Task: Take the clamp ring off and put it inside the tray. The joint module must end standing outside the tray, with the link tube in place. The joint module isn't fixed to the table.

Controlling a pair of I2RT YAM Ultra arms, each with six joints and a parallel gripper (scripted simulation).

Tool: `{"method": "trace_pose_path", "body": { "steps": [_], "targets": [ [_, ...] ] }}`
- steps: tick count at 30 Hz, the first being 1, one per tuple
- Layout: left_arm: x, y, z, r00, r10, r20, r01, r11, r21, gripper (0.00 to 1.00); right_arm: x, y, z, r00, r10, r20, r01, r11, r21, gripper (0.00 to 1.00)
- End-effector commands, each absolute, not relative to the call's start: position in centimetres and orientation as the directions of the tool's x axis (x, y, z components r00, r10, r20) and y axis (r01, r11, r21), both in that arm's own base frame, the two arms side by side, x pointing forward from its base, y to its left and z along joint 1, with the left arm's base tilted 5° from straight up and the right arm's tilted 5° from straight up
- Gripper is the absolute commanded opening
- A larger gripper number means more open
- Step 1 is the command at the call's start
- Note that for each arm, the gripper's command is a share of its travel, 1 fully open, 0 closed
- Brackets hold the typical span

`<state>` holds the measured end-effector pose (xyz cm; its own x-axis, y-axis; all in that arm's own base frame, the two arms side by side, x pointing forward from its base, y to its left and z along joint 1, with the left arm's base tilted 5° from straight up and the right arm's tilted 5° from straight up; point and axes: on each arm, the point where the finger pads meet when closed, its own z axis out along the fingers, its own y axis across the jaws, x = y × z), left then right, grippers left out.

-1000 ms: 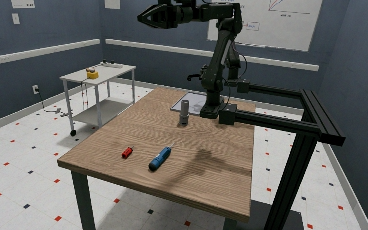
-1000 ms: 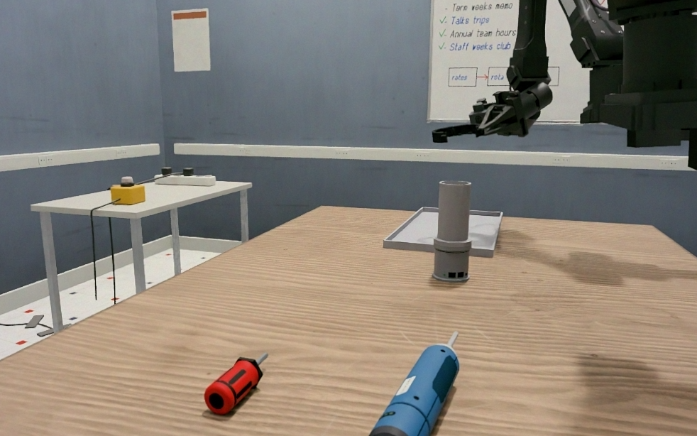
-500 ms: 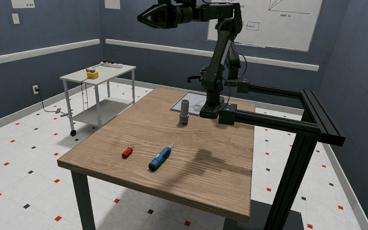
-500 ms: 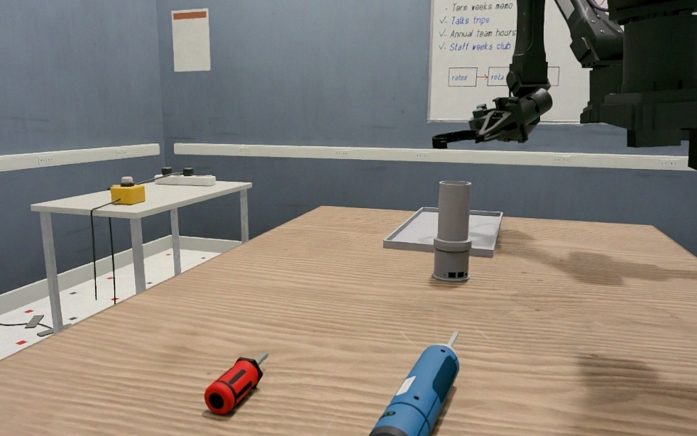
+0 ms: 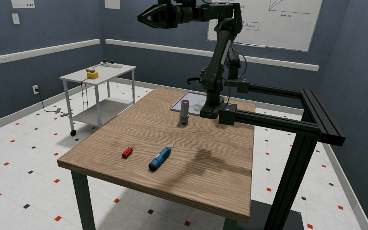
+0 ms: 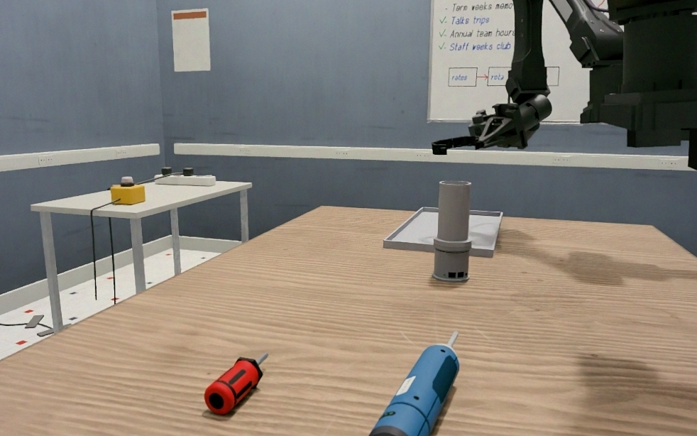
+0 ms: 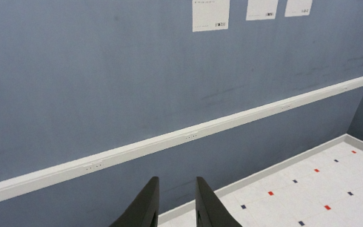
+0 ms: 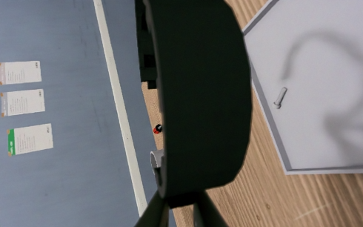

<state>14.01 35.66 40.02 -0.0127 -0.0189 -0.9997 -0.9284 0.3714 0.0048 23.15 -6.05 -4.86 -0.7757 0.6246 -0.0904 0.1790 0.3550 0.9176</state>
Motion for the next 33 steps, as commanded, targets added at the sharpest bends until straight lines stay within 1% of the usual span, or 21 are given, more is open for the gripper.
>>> {"method": "trace_pose_path", "body": {
  "steps": [1, 11, 16, 33],
  "targets": [
    [13.4, 35.2, 42.5, 0.025, 0.043, -0.999, -0.935, 0.355, -0.008, 0.20, 24.4, -6.9, -4.9, -0.762, 0.628, -0.156, 0.119, 0.373, 0.920, 0.06],
    [13.4, 35.2, 42.5, 0.025, 0.043, -0.999, -0.935, 0.355, -0.008, 0.20, 24.6, -7.1, -5.5, -0.761, 0.626, -0.170, 0.111, 0.384, 0.917, 0.06],
    [13.4, 35.2, 42.5, 0.025, 0.043, -0.999, -0.935, 0.355, -0.008, 0.20, 24.2, -6.5, -6.2, -0.764, 0.628, -0.144, 0.124, 0.362, 0.924, 0.06],
    [13.4, 35.2, 42.5, 0.025, 0.043, -0.999, -0.935, 0.355, -0.008, 0.20, 24.4, -6.6, -7.7, -0.766, 0.626, -0.148, 0.119, 0.365, 0.923, 0.06]
  ]
}}
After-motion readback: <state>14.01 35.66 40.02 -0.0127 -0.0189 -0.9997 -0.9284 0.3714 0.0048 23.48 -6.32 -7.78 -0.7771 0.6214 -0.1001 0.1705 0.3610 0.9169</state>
